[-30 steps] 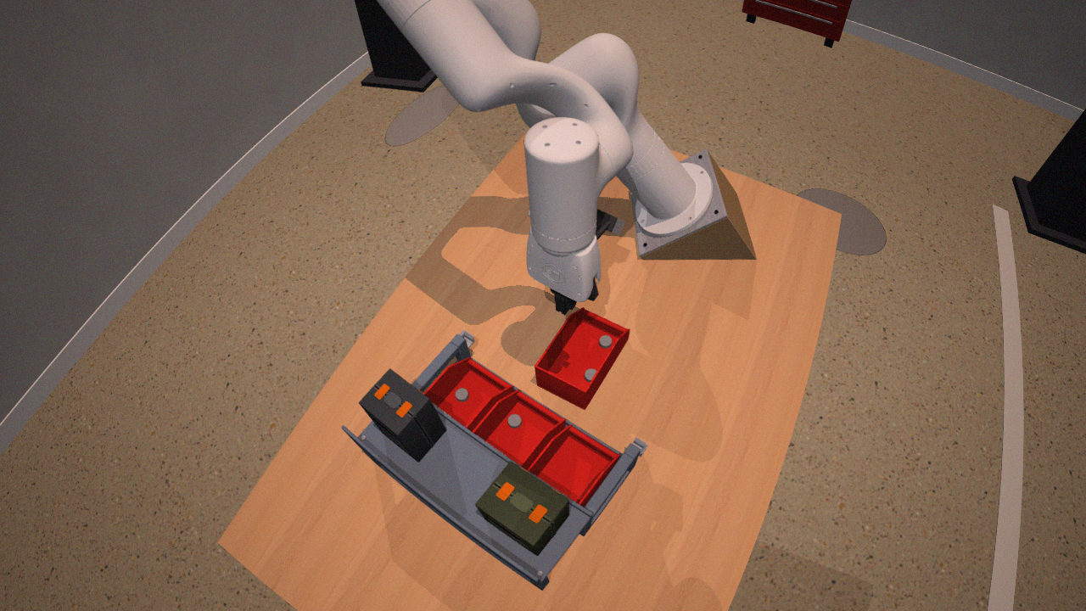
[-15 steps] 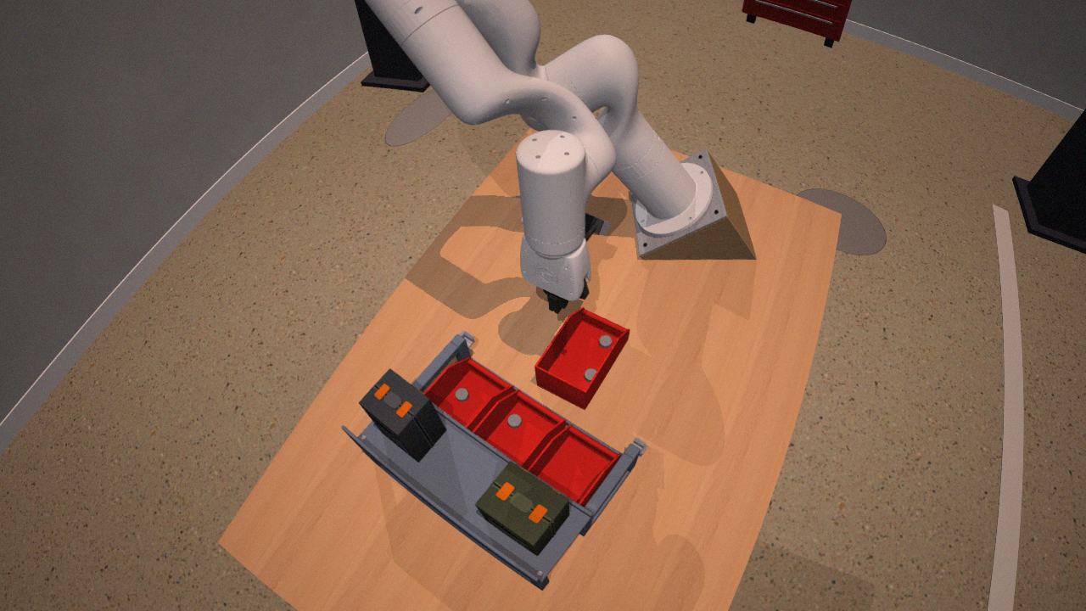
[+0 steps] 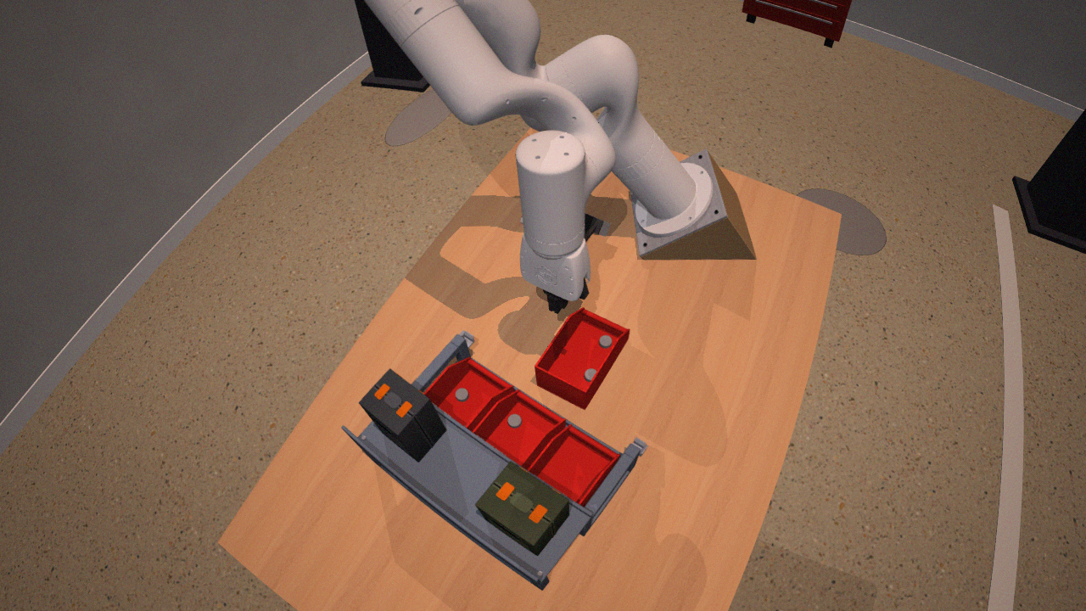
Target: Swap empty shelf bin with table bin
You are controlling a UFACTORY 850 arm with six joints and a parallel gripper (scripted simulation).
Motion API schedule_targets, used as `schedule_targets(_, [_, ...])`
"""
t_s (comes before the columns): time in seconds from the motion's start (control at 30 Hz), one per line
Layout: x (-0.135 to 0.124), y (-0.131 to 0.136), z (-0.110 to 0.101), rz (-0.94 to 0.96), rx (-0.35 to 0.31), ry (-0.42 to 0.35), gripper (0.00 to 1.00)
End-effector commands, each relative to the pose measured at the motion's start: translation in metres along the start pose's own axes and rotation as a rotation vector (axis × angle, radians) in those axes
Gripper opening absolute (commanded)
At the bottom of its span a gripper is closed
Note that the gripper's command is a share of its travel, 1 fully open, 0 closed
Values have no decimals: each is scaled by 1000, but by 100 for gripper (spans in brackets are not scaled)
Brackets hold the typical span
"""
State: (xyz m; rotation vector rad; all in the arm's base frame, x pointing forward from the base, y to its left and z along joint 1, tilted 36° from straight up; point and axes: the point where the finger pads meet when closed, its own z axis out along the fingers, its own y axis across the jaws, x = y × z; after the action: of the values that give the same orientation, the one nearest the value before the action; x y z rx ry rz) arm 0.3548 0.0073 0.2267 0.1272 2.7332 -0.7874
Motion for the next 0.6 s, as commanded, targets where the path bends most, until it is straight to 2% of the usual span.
schedule_targets(0.0, [-1,0,0,0,-1,-1,0])
schedule_targets(0.1, [-1,0,0,0,-1,-1,0])
schedule_targets(0.13, [-1,0,0,0,-1,-1,26])
schedule_targets(0.57, [-1,0,0,0,-1,-1,26])
